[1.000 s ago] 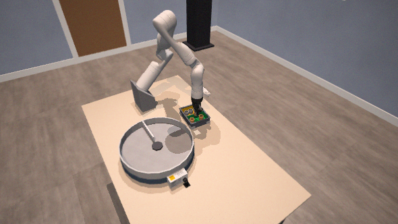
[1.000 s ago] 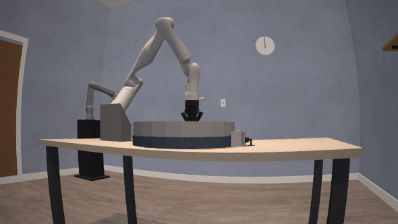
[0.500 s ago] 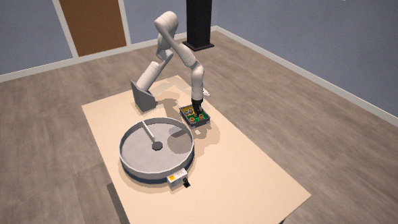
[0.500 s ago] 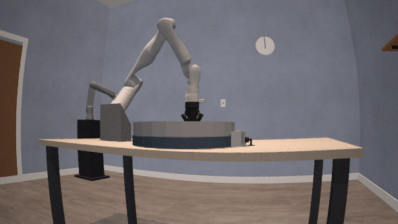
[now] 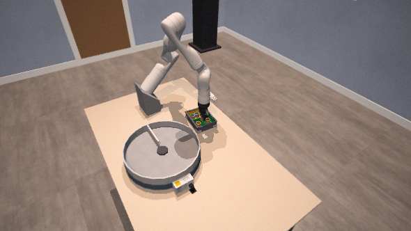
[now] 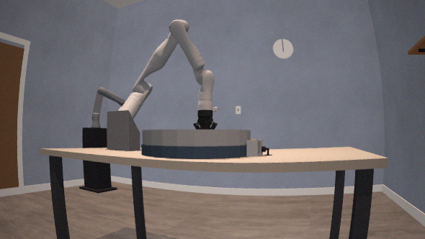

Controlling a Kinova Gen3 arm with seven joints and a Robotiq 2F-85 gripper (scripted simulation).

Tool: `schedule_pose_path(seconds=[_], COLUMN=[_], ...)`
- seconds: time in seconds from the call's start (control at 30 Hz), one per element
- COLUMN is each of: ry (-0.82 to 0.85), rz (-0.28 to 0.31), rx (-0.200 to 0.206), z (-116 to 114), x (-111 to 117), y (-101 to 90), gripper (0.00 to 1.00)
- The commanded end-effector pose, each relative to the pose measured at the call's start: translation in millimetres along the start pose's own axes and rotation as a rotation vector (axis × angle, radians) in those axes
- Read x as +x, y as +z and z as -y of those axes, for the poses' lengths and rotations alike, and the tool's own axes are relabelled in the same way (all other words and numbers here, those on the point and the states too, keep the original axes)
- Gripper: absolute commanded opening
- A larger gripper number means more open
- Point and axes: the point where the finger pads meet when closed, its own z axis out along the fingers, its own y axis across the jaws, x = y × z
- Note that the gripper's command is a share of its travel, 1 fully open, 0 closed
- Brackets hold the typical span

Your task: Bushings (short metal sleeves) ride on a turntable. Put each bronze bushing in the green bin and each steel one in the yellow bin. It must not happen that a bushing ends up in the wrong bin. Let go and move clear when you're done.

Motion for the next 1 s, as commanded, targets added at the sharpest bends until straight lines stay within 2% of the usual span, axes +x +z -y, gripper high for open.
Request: schedule_pose_path(seconds=[0.0, 0.97], ry=[0.0, 0.001], rz=[0.0, 0.0], rx=[-0.002, -0.003], z=[0, 0], x=[1, 1], y=[2.5, 18.4], gripper=[0.0, 0.0])
